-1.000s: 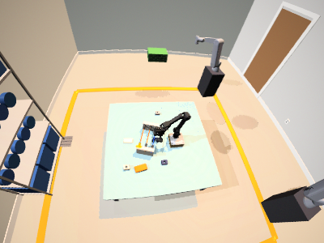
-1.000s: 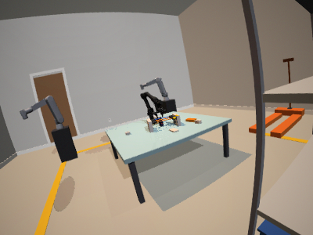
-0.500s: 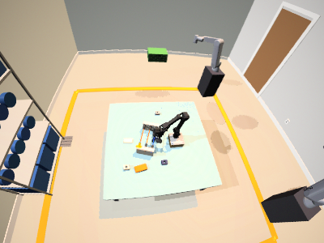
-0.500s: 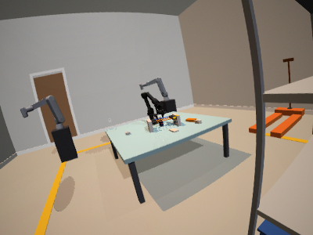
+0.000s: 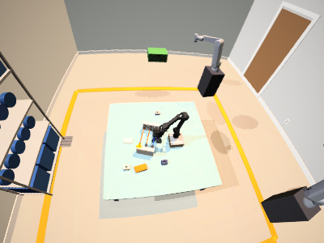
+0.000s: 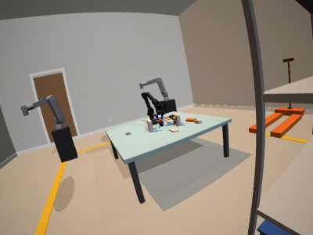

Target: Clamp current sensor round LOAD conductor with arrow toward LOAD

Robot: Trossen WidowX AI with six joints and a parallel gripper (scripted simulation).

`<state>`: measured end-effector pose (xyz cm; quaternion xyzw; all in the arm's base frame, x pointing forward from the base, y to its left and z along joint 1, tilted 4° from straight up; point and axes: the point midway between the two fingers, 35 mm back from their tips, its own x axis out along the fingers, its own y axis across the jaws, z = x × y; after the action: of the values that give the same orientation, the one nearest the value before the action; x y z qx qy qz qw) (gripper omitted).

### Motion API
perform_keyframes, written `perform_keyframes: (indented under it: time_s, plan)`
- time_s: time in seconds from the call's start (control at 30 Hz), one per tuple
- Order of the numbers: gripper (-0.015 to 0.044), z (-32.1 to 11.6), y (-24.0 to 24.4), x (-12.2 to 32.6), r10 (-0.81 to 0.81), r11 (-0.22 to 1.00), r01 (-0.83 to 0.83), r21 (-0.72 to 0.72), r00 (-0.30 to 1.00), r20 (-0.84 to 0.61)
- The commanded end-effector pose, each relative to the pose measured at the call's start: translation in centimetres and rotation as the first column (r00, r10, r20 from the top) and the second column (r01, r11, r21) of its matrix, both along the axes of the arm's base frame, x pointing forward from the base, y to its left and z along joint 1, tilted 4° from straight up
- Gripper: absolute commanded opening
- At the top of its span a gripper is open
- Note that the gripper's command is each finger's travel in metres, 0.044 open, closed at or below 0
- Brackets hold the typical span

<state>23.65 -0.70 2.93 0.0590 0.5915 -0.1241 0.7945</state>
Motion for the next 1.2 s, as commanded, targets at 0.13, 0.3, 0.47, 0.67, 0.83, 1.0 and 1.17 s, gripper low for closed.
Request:
perform_keyframes:
  time_s: [0.13,0.3,0.47,0.67,0.83,1.0,1.17]
  plan:
    - [0.0156,0.0,0.0,0.0,0.0,1.0,0.0,0.0,1.0,0.0]
    - [0.0123,0.0,0.0,0.0,0.0,1.0,0.0,0.0,1.0,0.0]
    - [0.0,0.2,0.2,-0.3,0.004,1.0,-0.004,0.001,1.0,-0.011]
    - [0.0,0.2,1.1,-2.1,0.005,1.0,-0.005,0.003,1.0,-0.014]
    - [0.0,0.1,1.9,-4.1,0.005,1.0,-0.005,0.003,1.0,-0.016]
    - [0.0,0.0,2.2,-5.1,0.005,1.0,-0.005,0.003,1.0,-0.016]
    - [0.0105,-0.1,2.3,-4.9,0.013,1.0,-0.012,0.008,1.0,-0.024]
